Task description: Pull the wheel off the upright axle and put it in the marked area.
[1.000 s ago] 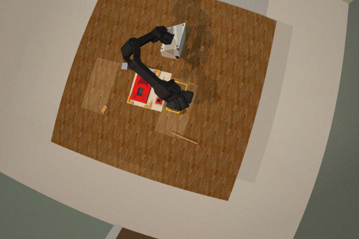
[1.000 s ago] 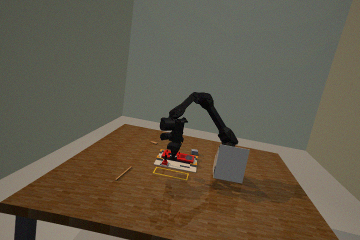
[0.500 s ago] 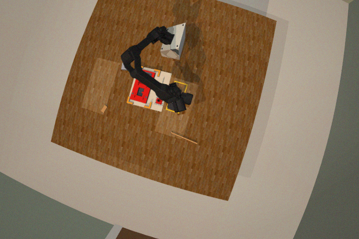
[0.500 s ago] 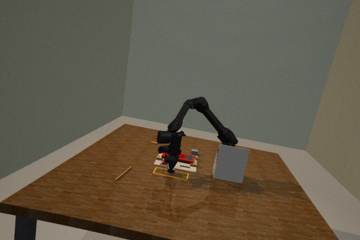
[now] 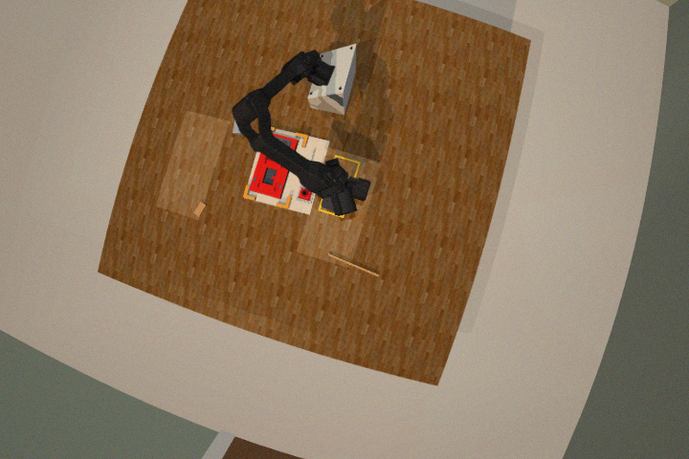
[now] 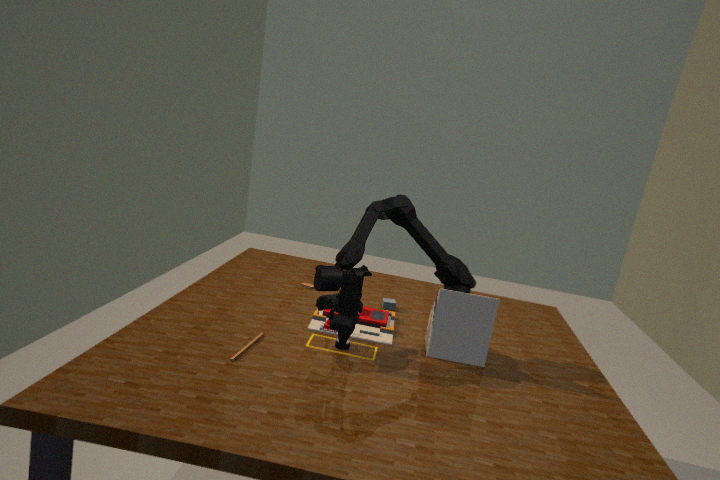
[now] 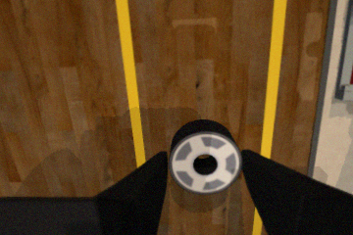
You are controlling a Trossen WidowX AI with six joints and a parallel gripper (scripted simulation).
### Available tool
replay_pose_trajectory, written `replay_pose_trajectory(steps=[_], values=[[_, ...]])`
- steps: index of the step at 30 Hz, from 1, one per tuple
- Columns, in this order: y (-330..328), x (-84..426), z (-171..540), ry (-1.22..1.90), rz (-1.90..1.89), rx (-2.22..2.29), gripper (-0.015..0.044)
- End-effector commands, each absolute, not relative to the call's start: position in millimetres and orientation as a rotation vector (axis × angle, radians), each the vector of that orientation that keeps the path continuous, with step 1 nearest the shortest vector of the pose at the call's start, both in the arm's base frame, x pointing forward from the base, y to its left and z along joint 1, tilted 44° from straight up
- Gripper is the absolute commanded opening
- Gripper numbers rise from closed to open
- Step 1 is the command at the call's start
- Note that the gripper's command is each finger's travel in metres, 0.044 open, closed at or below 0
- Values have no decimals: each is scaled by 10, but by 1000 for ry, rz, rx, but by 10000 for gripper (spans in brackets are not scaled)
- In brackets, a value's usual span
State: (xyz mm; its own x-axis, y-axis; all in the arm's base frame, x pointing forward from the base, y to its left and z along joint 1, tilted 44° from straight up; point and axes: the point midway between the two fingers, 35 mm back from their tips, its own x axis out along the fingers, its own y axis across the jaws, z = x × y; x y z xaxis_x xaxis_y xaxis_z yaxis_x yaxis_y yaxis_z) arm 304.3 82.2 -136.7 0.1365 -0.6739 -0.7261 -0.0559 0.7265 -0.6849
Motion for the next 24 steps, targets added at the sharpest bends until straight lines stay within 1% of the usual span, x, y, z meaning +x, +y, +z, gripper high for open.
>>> replay_pose_trajectory(steps=[1, 6, 11, 13, 16, 17, 20, 24], values=[[878, 3041, -1313, 1379, -497, -657, 300], [1191, 2974, -987, 1378, -491, -663, 300], [1237, 2959, -933, 1377, -490, -664, 300], [1209, 2882, -941, 1377, -483, -674, 352], [1234, 2529, -695, 1381, -482, -669, 431], [1228, 2402, -613, 1382, -483, -668, 440], [1182, 2109, -435, 1384, -488, -667, 440], [1177, 2088, -423, 1384, -489, -667, 440]])
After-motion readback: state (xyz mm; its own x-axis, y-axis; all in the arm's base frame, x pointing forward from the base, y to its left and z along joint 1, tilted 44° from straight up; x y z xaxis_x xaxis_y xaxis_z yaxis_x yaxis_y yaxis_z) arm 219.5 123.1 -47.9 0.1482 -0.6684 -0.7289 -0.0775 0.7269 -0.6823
